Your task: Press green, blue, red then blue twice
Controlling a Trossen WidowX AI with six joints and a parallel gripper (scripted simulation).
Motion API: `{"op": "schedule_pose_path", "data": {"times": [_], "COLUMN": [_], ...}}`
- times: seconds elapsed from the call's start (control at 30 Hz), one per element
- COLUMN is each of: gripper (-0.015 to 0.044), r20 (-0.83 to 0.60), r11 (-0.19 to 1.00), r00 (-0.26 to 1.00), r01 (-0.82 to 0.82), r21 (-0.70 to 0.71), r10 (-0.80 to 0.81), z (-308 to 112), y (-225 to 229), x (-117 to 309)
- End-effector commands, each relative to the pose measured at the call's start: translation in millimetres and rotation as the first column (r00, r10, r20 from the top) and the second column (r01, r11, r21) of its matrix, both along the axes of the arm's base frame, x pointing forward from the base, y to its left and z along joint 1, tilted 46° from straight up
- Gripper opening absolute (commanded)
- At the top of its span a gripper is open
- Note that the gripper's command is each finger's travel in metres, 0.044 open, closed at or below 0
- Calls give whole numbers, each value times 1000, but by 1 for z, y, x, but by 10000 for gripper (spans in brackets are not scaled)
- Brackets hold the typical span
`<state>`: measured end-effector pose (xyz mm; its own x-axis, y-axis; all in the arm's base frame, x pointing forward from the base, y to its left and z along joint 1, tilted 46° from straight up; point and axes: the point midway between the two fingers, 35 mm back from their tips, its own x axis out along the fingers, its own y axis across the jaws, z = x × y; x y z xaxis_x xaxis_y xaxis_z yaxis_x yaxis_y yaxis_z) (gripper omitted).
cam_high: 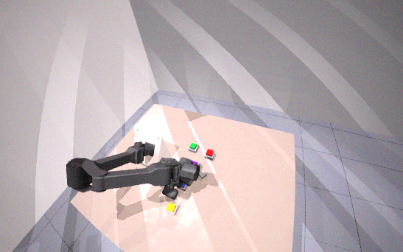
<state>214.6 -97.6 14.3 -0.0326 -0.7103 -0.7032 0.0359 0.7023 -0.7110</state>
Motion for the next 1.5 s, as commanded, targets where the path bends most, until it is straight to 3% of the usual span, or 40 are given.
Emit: {"op": "schedule_pose_path", "data": {"times": [0.0,0.4,0.57,0.73,1.1,1.3,1.47], "gripper": [20,20,20,20,20,20,20], "r20": [-7,-7,-8,-8,-4,-2,-1], "r11": [1000,1000,1000,1000,1000,1000,1000], "r00": [1000,1000,1000,1000,1000,1000,1000], "r01": [-3,-3,-3,-3,-6,-4,-3], "r21": [-2,0,2,2,18,13,11], "r10": [3,3,3,3,7,4,3], "z": [0,24,64,65,-10,-74,-81], "y": [0,25,66,69,157,208,213], "x": [-1,1,3,4,65,75,74]}}
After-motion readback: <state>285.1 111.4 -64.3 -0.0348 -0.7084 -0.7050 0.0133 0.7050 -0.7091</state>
